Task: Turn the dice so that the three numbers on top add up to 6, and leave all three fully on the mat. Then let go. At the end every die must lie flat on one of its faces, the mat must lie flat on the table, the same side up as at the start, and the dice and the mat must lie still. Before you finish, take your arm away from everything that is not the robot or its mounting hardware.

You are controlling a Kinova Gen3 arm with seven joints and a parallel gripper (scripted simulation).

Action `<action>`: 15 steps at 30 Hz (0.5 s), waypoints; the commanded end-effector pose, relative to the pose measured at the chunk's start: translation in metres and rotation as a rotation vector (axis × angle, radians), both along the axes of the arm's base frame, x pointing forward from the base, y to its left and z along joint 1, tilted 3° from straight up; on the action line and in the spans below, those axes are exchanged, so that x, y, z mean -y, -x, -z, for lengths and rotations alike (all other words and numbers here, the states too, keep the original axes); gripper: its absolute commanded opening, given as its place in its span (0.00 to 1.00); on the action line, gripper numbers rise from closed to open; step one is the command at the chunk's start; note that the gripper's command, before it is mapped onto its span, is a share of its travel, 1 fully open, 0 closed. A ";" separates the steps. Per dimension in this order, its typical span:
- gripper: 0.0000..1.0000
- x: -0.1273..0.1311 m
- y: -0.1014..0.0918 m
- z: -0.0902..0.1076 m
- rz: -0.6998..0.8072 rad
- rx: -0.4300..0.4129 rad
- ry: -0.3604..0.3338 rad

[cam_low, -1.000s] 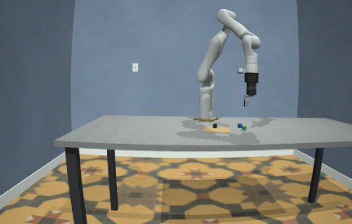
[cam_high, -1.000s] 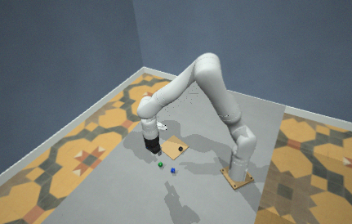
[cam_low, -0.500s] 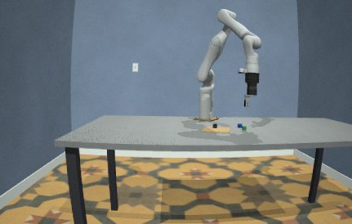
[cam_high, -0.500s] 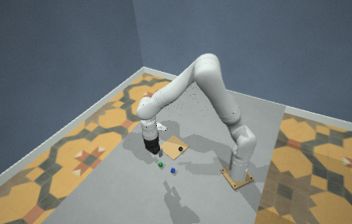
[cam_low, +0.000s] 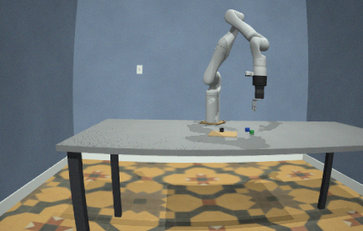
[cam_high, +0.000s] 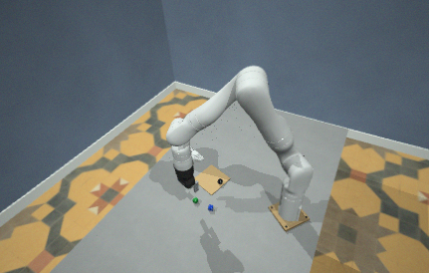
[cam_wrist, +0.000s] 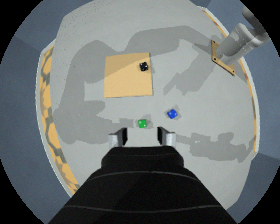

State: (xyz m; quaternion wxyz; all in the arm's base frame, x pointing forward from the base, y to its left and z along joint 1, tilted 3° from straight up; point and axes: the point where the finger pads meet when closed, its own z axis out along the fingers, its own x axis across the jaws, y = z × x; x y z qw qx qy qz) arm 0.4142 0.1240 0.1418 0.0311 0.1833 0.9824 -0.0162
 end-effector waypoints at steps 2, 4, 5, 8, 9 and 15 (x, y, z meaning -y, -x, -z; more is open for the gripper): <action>1.00 0.001 0.001 0.003 0.048 -0.002 0.000; 1.00 0.002 0.002 0.004 0.078 -0.002 -0.002; 1.00 0.002 0.002 0.005 0.111 -0.003 -0.004; 1.00 0.003 0.005 0.009 0.223 -0.003 -0.011; 1.00 0.004 0.005 0.011 0.264 -0.003 -0.013; 1.00 0.006 0.008 0.020 0.547 0.000 -0.028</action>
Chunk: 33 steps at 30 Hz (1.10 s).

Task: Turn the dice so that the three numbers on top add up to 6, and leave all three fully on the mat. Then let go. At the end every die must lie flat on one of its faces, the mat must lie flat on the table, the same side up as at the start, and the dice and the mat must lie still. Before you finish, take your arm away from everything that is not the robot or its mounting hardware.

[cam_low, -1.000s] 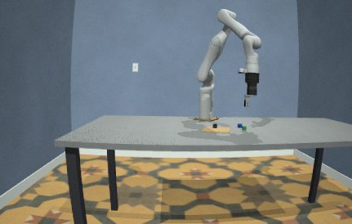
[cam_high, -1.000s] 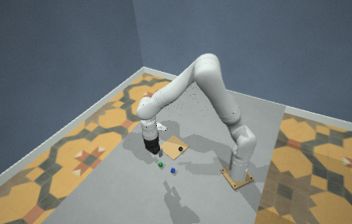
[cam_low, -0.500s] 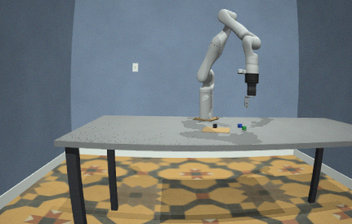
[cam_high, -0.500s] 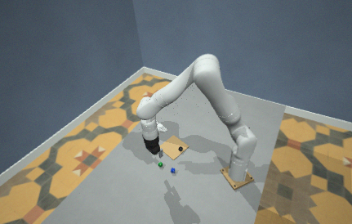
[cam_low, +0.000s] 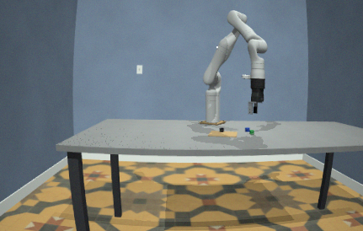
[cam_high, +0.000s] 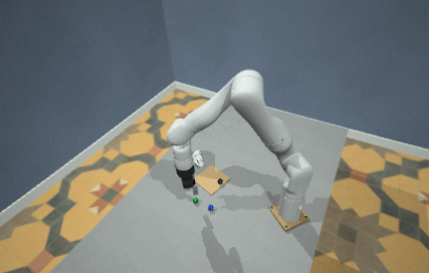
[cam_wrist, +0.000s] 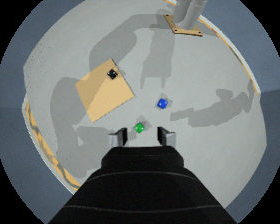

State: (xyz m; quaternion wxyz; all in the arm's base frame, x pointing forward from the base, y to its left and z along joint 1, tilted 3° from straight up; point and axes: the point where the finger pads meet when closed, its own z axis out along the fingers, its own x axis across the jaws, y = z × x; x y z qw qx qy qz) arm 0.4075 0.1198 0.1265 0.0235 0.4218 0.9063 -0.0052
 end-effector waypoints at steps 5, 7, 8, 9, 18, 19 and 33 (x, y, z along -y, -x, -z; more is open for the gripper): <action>1.00 0.002 0.002 0.009 0.197 -0.002 0.002; 1.00 0.002 0.002 0.012 0.297 0.001 -0.002; 1.00 0.002 0.002 0.014 0.347 0.003 -0.004; 1.00 0.003 0.001 0.015 0.395 0.005 -0.006; 1.00 0.004 -0.004 0.023 0.745 0.025 -0.020; 1.00 0.004 -0.004 0.024 0.772 0.027 -0.022; 1.00 0.004 -0.008 0.026 0.901 0.037 -0.028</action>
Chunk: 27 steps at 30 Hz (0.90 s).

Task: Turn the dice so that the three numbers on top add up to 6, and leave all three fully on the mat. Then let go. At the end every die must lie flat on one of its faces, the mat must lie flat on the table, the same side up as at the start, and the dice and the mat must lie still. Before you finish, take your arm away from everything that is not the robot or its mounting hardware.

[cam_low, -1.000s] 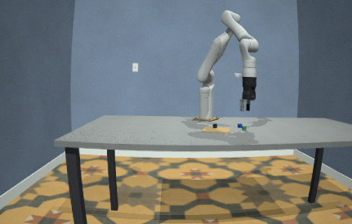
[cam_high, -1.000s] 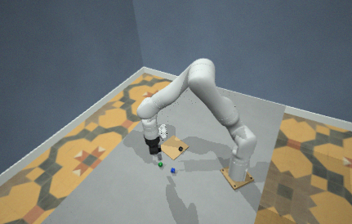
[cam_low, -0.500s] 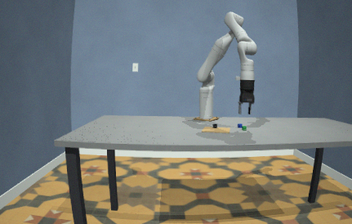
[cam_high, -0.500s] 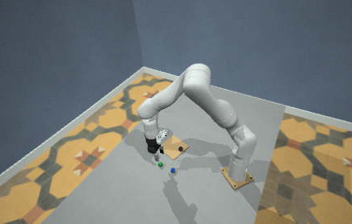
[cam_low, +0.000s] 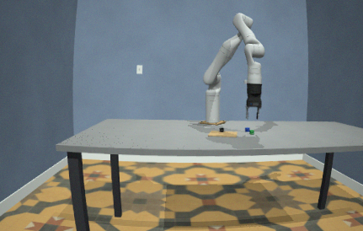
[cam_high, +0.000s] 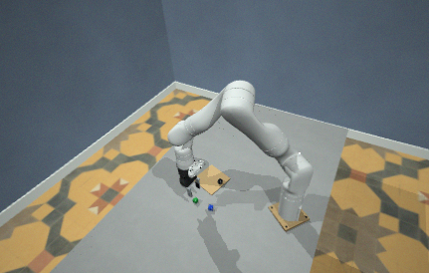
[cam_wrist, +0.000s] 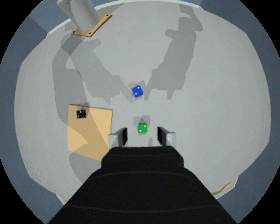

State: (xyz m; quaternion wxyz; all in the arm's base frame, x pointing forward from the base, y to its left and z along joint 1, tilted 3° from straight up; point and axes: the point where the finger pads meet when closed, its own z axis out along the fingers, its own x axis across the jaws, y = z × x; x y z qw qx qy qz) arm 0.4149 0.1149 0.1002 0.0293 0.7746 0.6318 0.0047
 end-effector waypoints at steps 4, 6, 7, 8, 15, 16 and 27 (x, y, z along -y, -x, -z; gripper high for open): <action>0.70 0.000 0.000 0.000 0.000 0.001 0.000; 0.70 0.000 0.000 0.000 0.000 0.001 0.000; 0.70 0.000 0.000 0.000 0.000 0.001 0.000; 0.70 0.000 0.000 0.000 0.000 0.001 0.000; 0.70 0.000 0.000 0.000 0.000 0.001 0.000; 0.70 0.000 0.000 0.000 0.000 0.001 0.000; 0.70 0.000 0.000 0.000 0.000 0.001 0.000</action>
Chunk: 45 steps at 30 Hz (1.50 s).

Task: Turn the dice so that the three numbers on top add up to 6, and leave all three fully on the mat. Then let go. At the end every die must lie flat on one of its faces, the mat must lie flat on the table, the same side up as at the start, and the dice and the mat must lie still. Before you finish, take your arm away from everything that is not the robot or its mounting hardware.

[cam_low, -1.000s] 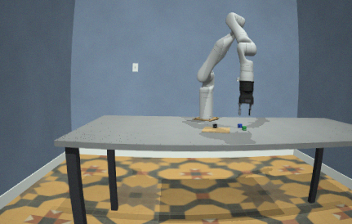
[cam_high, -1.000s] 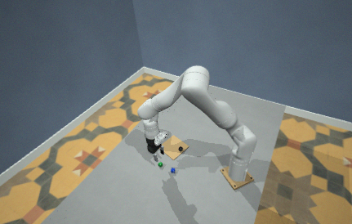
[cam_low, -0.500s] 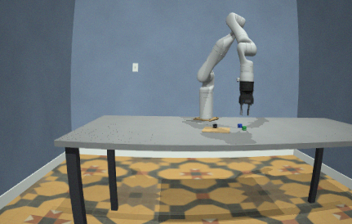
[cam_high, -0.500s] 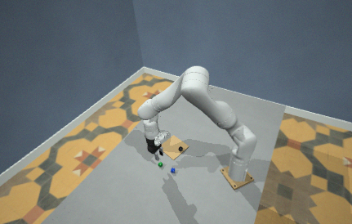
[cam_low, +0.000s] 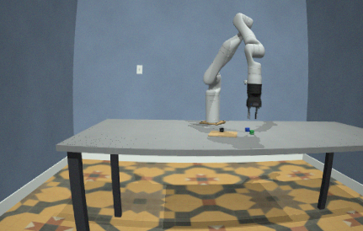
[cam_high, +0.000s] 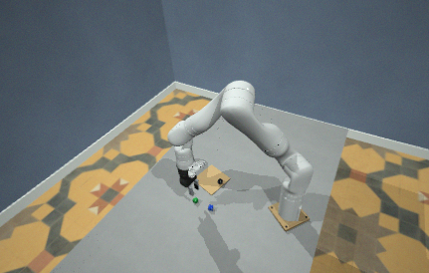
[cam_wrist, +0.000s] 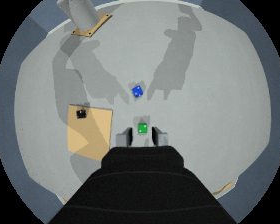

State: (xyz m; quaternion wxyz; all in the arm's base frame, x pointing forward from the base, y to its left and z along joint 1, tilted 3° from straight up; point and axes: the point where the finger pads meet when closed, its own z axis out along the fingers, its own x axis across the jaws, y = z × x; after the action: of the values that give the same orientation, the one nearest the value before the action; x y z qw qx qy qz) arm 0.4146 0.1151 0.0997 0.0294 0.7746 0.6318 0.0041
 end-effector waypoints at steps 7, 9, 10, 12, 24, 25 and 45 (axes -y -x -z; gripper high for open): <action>0.70 0.000 0.000 -0.001 0.000 0.002 -0.001; 0.70 0.000 0.000 -0.001 0.000 0.002 -0.001; 0.70 0.000 0.000 -0.001 0.000 0.002 -0.001; 0.70 0.000 0.000 -0.001 0.000 0.002 -0.001; 0.70 0.000 -0.001 0.004 0.000 0.001 -0.001; 0.70 0.000 -0.001 0.005 0.000 0.001 -0.001; 0.70 0.001 -0.001 0.030 0.000 0.001 -0.001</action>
State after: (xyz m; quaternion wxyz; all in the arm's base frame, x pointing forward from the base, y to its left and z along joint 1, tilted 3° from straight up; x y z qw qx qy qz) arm 0.4168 0.1166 0.0735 0.0293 0.7736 0.6330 0.0078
